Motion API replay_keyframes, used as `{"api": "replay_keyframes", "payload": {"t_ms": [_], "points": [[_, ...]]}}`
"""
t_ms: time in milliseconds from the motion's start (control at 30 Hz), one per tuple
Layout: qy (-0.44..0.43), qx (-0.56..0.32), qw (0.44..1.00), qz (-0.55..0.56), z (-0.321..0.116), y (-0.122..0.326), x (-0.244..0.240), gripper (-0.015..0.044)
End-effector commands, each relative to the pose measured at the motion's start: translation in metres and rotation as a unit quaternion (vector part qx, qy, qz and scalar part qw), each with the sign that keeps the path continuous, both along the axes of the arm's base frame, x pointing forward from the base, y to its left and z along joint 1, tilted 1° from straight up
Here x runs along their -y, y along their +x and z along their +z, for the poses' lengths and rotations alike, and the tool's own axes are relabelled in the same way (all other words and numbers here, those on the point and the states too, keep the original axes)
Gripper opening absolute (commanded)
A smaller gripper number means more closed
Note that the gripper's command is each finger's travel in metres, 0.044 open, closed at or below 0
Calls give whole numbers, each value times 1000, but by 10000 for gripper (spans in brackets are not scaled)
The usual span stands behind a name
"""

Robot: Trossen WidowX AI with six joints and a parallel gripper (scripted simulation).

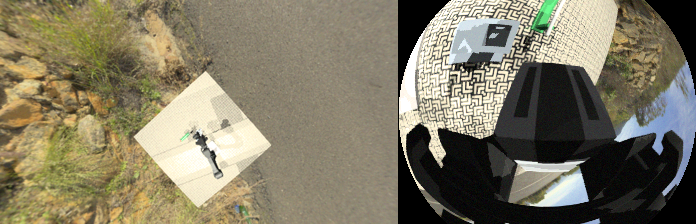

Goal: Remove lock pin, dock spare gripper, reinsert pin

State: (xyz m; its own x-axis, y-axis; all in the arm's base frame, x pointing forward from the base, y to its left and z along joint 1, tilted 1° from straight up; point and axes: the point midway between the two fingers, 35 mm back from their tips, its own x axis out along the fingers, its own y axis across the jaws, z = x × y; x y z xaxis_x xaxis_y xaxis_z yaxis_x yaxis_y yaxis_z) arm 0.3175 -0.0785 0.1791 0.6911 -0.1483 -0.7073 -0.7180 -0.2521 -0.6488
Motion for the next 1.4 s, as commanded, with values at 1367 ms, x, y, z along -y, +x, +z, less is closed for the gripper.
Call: {"api": "replay_keyframes", "payload": {"t_ms": [1367], "points": [[408,193,855,-256,18,-44,-41,0]]}}
